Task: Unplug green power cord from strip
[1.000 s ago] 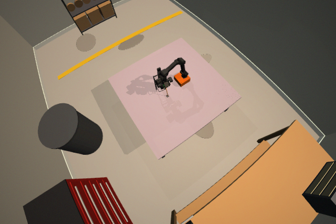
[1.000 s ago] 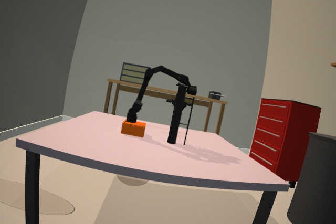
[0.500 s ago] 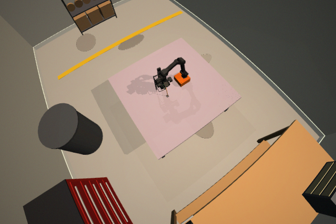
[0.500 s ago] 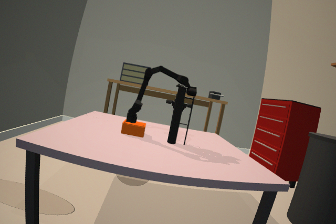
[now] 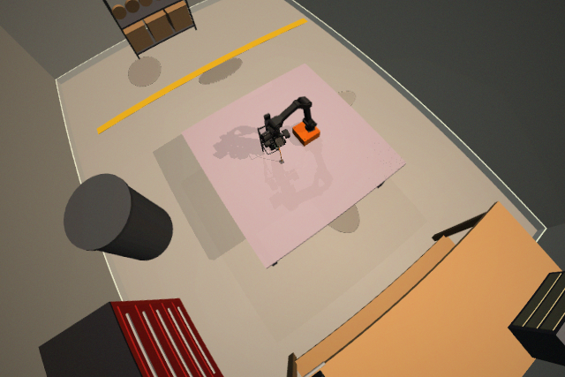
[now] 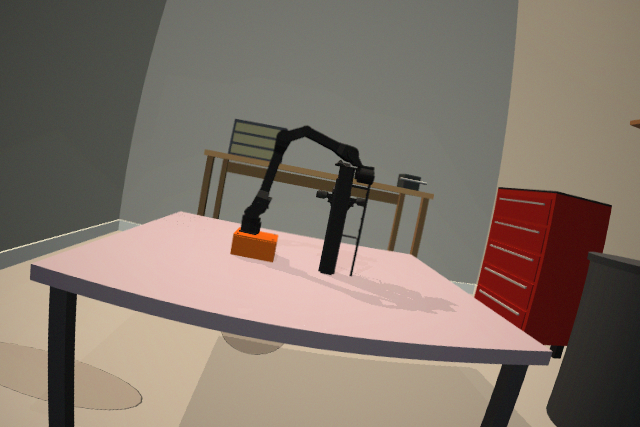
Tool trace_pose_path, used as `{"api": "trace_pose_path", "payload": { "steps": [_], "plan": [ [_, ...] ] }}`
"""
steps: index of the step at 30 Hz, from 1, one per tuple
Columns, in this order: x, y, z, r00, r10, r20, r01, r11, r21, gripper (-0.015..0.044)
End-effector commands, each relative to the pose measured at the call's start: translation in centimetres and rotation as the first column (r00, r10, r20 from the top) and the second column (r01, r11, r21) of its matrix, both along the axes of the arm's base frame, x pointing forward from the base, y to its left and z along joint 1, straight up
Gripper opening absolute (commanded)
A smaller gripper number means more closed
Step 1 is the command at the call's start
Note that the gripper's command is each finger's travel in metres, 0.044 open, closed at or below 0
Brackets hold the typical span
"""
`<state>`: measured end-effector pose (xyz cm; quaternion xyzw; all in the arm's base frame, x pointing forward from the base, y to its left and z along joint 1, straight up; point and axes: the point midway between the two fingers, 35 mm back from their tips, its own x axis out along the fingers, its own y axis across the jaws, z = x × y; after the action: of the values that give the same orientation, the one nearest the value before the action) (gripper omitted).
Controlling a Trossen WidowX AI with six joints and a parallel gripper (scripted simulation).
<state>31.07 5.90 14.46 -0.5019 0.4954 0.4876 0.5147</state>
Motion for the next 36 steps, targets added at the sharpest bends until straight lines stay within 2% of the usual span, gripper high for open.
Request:
{"api": "trace_pose_path", "payload": {
  "steps": [1, 36],
  "plan": [
    [0.0, 0.1, 0.0, 1.0, -0.001, 0.001, 0.001, 1.0, 0.0, 0.0],
    [-0.1, 5.4, 0.3, 1.0, 0.002, -0.001, -0.002, 1.0, 0.008, 0.0]
  ]
}}
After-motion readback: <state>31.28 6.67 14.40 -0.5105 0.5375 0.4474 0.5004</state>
